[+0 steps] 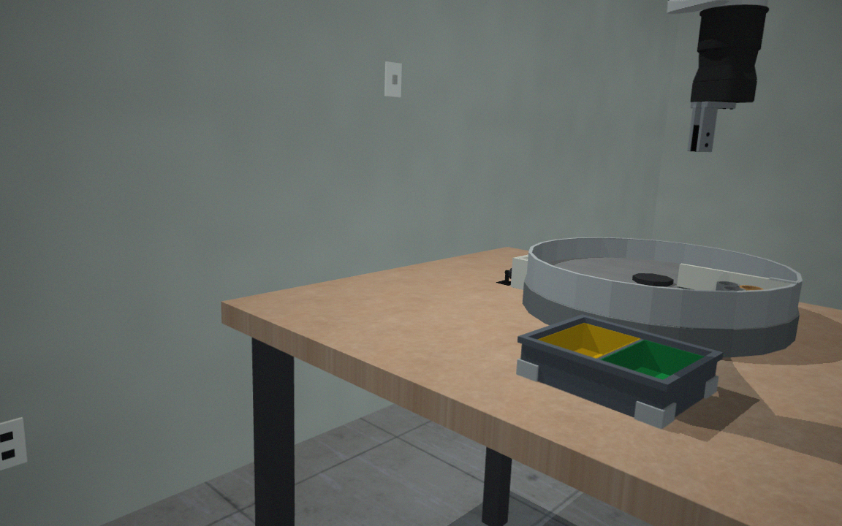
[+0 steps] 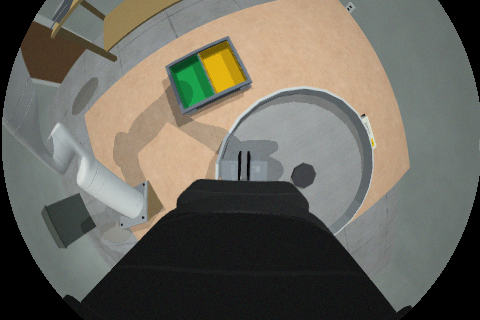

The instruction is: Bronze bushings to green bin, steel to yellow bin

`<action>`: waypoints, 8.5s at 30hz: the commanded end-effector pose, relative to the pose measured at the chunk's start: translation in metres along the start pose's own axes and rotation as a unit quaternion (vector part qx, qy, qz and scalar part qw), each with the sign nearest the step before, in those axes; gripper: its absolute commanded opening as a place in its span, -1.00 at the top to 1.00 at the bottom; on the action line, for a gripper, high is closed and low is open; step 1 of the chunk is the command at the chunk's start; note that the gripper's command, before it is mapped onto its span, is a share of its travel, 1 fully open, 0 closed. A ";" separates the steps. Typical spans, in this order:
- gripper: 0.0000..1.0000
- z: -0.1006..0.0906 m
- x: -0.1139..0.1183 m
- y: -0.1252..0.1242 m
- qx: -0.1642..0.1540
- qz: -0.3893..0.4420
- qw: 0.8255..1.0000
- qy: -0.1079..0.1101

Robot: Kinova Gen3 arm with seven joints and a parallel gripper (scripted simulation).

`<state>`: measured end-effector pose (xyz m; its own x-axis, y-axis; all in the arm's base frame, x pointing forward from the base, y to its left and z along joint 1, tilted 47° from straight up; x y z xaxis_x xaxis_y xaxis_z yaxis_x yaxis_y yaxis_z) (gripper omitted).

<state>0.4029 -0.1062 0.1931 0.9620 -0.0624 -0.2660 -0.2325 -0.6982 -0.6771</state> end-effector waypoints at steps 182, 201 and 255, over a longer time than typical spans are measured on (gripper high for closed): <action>0.21 0.200 -0.047 0.066 0.003 -0.693 0.720 0.005; 0.21 0.214 -0.047 0.066 0.003 -0.693 0.720 0.005; 1.00 0.220 -0.047 0.065 0.003 -0.694 0.720 0.005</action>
<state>0.3102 0.0088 0.0103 0.2705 0.6861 0.6754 0.9526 -0.0891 -0.2910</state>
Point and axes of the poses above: the point where the finger pads meet when closed, its own z axis out along the fingers, its own x axis across the jaws, y = z × x, the point moved 3 cm from there along -z, back along the fingers, and after that the axes turned 7 degrees about -z, right-handed, at the moved point
